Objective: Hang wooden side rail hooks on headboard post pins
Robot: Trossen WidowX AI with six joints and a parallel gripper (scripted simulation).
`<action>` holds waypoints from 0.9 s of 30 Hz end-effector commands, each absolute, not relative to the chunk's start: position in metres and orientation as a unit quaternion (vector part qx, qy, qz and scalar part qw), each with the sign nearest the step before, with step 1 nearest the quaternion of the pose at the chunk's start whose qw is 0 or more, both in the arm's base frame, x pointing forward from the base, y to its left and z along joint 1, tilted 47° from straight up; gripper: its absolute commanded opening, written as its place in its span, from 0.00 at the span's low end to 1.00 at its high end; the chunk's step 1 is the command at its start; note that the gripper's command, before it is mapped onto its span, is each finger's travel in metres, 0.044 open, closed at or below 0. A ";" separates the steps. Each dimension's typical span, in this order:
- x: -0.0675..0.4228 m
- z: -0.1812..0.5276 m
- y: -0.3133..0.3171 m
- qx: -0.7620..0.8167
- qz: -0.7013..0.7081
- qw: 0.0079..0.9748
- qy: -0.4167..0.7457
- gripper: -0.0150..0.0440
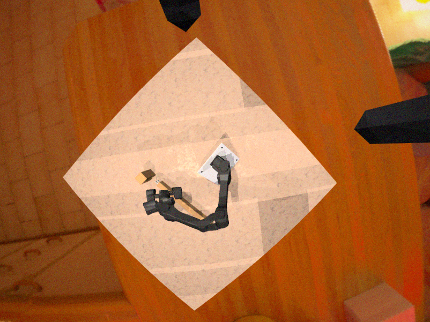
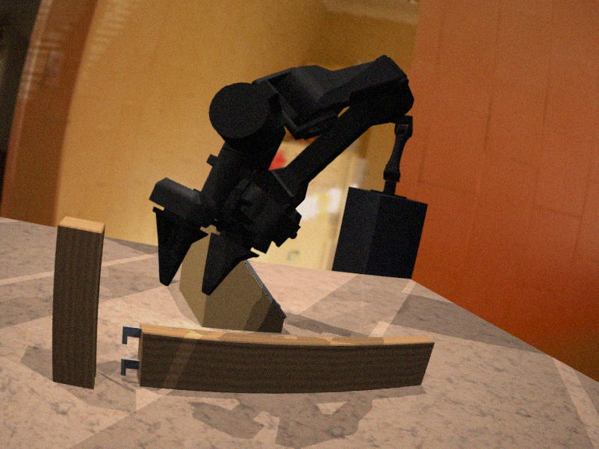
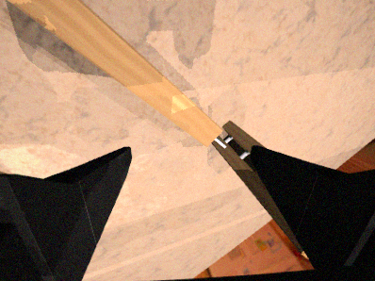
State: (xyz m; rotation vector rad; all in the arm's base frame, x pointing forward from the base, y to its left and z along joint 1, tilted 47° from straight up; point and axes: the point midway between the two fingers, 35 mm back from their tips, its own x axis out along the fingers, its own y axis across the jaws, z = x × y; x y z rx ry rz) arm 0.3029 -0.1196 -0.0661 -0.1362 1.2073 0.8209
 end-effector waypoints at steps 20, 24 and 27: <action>0.317 -0.029 -0.113 -0.265 0.631 0.680 0.262 1.00; 0.319 -0.051 -0.090 -0.264 0.631 0.680 0.262 1.00; 0.319 -0.053 -0.088 -0.264 0.632 0.680 0.261 1.00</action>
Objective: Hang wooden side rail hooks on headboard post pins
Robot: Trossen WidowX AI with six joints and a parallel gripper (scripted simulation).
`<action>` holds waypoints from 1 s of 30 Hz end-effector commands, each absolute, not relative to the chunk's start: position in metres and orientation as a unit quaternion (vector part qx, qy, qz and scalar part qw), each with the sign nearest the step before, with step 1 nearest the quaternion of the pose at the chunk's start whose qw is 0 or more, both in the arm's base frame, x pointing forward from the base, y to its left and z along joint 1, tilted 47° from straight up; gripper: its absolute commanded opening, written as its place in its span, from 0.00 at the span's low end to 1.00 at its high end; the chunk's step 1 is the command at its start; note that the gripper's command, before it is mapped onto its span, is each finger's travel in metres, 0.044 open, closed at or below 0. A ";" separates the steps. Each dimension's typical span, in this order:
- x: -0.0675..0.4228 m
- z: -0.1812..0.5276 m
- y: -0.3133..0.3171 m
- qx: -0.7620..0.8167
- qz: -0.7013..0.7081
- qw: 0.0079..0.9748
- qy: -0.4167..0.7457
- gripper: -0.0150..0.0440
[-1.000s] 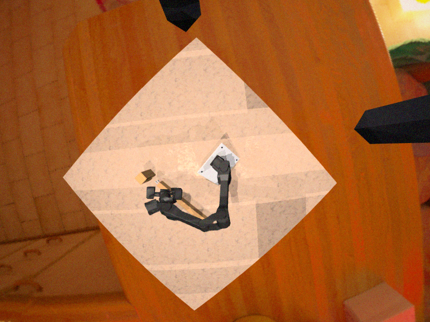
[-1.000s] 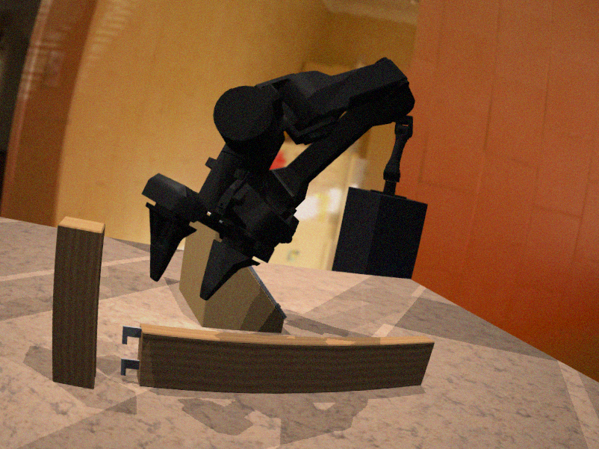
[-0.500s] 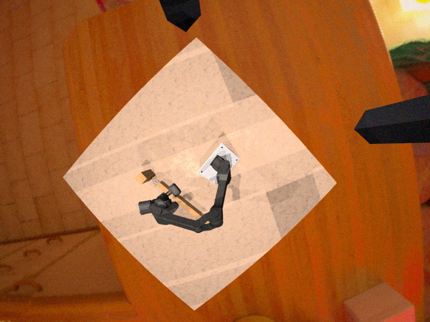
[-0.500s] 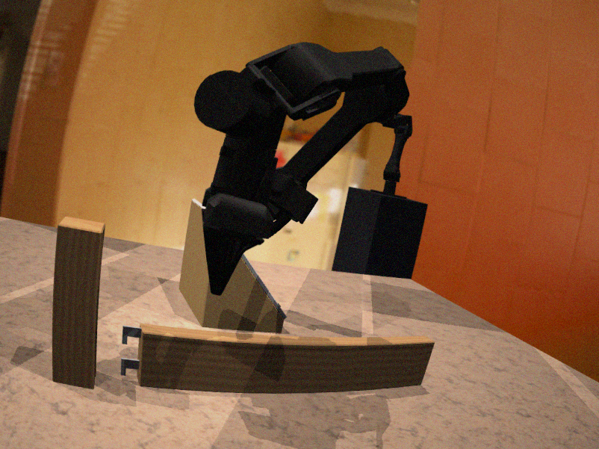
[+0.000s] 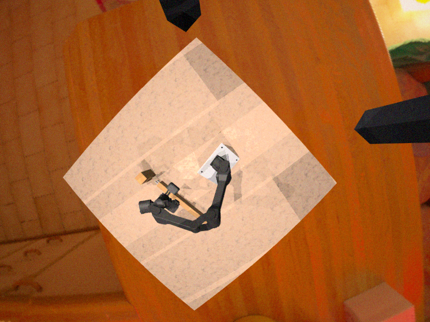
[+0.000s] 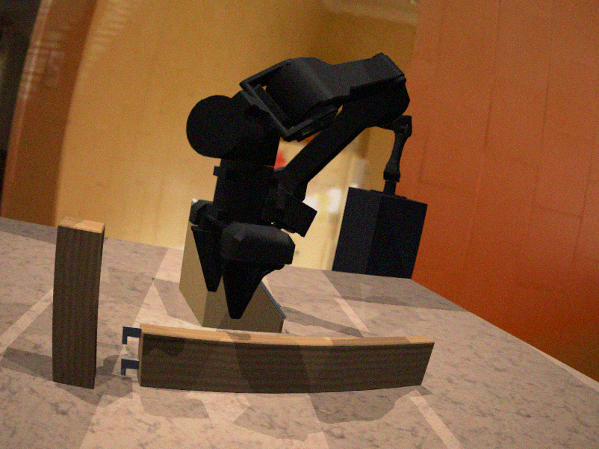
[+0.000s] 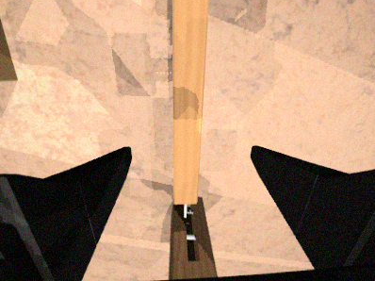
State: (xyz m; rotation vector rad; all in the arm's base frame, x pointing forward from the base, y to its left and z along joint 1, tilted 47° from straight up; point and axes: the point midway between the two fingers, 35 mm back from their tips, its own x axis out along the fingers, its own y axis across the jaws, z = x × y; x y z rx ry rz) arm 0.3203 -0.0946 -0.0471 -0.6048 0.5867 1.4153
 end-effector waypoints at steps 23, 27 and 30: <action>0.323 -0.080 -0.060 -0.264 0.631 0.681 0.262 1.00; 0.324 -0.085 -0.055 -0.264 0.631 0.681 0.262 1.00; 0.324 -0.088 -0.052 -0.264 0.631 0.681 0.262 1.00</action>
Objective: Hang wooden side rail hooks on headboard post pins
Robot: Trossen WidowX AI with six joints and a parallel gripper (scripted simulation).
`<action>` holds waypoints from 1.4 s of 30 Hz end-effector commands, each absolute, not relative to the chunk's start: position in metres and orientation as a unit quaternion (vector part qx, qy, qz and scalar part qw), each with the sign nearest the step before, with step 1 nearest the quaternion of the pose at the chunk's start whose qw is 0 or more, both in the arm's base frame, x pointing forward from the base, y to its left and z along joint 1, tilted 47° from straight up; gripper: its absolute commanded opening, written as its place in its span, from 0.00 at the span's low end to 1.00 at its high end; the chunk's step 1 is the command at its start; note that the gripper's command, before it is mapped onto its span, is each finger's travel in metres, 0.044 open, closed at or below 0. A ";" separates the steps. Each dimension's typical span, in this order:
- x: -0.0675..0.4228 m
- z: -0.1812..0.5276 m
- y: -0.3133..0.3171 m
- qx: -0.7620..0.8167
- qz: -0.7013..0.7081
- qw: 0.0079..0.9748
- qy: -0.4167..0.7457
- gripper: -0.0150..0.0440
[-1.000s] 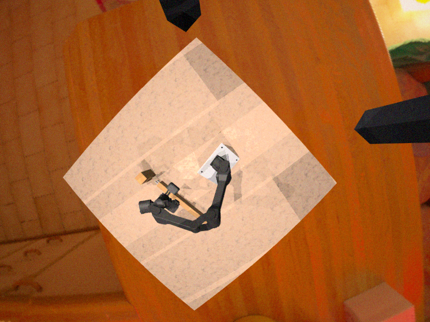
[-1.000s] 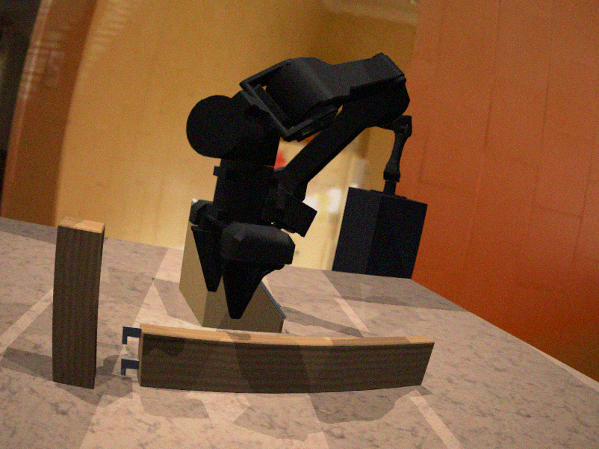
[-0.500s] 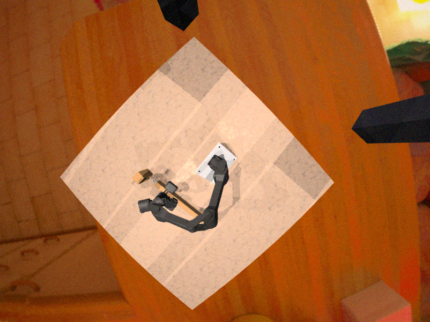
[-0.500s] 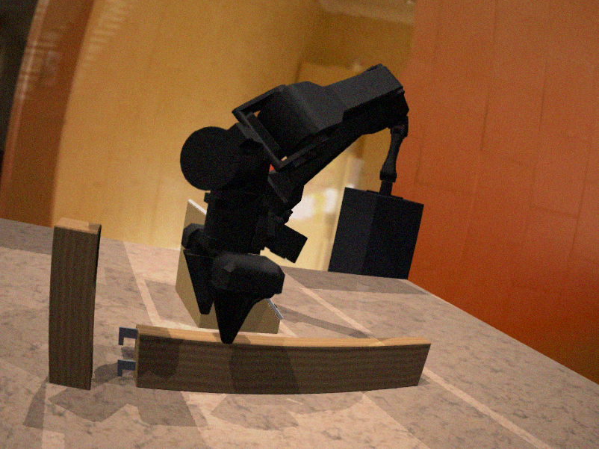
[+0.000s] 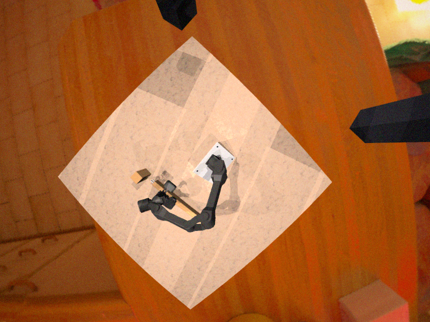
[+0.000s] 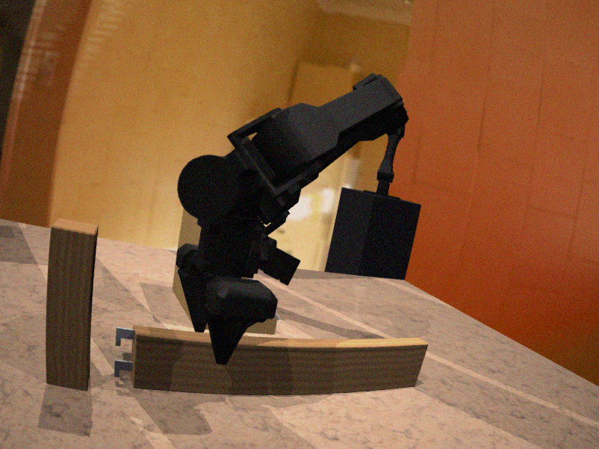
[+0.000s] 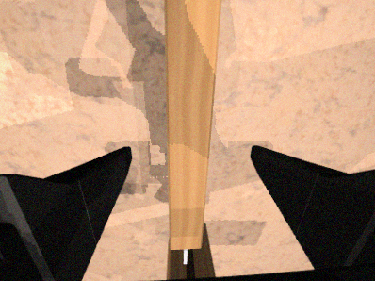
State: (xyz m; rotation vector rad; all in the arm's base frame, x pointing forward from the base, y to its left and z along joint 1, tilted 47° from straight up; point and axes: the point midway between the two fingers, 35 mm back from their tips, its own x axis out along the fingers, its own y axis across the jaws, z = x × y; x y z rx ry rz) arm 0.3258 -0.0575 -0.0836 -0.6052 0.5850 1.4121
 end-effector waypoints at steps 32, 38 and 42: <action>0.325 -0.110 -0.027 -0.263 0.632 0.681 0.260 0.60; 0.325 -0.110 -0.027 -0.263 0.632 0.681 0.260 0.43; 0.325 -0.110 -0.027 -0.263 0.632 0.681 0.260 0.32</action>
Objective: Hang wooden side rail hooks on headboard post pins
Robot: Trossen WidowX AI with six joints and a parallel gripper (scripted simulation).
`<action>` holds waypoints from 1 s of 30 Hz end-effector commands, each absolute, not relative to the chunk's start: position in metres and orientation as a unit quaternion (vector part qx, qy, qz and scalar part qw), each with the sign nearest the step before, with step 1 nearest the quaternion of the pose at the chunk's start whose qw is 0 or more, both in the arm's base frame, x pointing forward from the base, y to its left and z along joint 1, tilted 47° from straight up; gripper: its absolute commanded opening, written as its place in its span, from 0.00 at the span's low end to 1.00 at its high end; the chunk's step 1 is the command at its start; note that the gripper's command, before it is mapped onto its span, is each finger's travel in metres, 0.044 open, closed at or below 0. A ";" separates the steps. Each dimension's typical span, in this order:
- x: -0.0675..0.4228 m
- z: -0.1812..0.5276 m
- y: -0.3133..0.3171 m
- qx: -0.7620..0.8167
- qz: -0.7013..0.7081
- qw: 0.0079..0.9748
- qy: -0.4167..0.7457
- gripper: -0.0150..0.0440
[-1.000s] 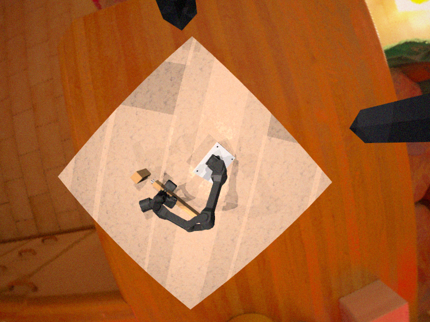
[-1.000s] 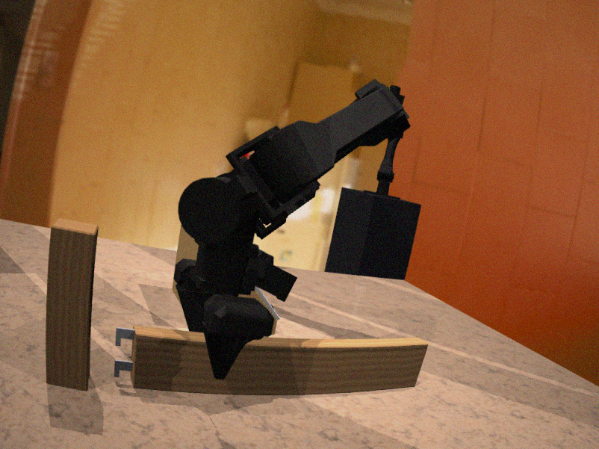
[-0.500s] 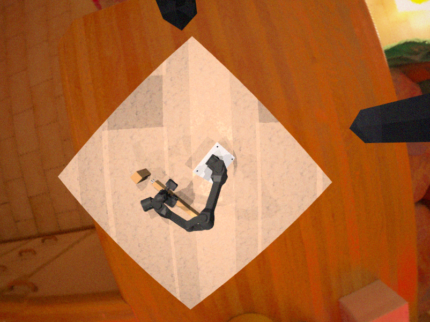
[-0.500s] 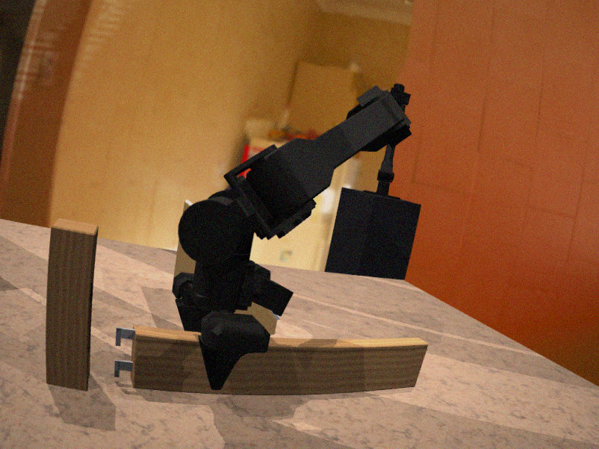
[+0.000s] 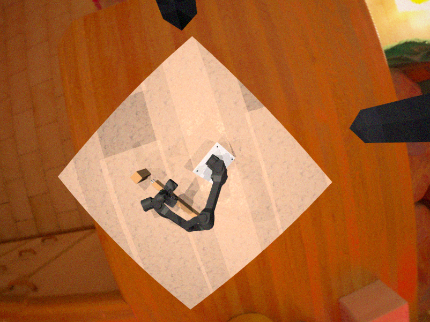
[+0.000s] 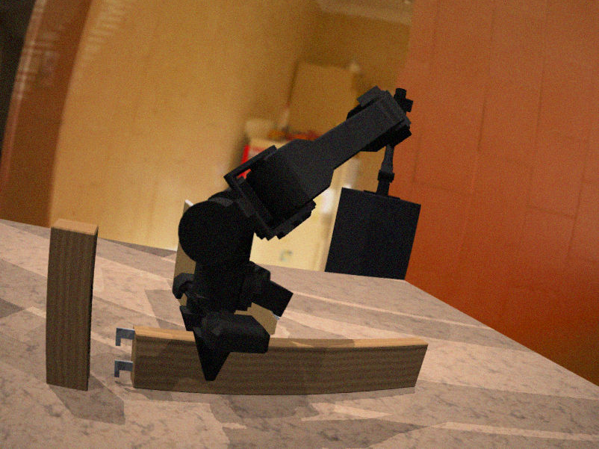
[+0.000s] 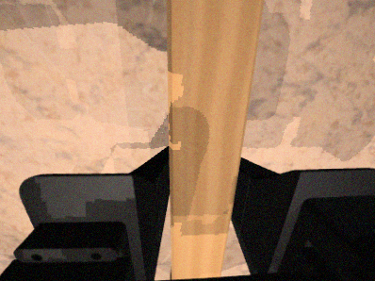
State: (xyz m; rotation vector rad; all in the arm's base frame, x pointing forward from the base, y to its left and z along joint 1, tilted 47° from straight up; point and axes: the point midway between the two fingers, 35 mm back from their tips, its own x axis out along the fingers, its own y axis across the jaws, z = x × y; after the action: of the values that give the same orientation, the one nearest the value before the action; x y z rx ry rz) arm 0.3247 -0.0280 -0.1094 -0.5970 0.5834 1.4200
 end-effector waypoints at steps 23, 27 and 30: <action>0.334 -0.109 -0.029 -0.222 0.615 0.696 0.298 0.25; 0.336 -0.109 -0.029 -0.221 0.615 0.696 0.298 0.25; 0.337 -0.109 -0.029 -0.222 0.615 0.696 0.298 0.25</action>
State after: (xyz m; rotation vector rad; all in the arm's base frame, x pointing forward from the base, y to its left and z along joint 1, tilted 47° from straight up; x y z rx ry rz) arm 0.3330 -0.0292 -0.1096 -0.5028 0.6626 1.3806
